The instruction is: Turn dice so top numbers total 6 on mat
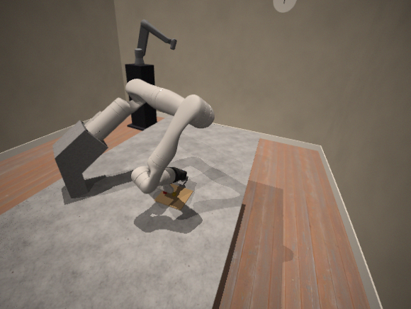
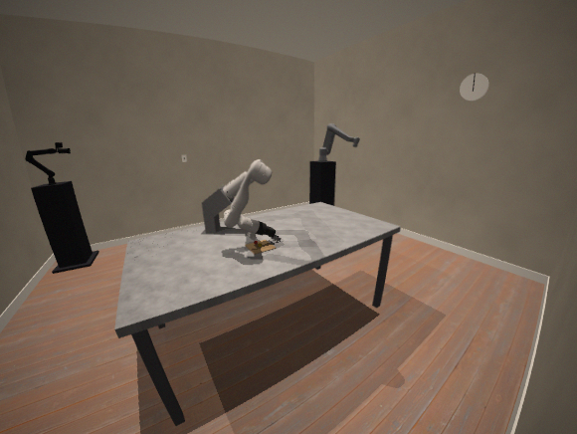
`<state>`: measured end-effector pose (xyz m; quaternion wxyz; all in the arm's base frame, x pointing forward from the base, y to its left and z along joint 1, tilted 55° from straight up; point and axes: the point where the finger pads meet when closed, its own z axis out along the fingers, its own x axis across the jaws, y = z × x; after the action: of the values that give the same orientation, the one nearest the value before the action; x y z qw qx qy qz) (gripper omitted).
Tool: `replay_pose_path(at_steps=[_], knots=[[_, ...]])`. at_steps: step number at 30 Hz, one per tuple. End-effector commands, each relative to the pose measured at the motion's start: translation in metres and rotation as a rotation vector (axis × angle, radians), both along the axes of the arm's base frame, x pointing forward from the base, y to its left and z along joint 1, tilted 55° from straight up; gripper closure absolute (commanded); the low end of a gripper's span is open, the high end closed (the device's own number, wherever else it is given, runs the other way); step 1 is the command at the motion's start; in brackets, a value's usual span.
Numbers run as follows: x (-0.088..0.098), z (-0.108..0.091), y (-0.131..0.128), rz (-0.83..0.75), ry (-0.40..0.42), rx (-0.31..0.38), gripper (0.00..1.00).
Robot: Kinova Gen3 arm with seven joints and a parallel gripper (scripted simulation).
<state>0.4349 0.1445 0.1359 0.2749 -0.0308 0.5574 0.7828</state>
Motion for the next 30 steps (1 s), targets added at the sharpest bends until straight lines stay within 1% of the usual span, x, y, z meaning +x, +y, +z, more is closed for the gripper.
replay_pose_path(at_steps=[1,18,22,30], knots=[[0.000,0.000,-0.001,-0.001,-0.001,0.000,0.36],[0.000,0.000,-0.002,-0.001,-0.001,0.000,0.36],[-0.002,-0.003,-0.009,-0.001,-0.001,0.000,0.36],[-0.010,-0.014,-0.035,-0.001,-0.001,0.000,0.36]])
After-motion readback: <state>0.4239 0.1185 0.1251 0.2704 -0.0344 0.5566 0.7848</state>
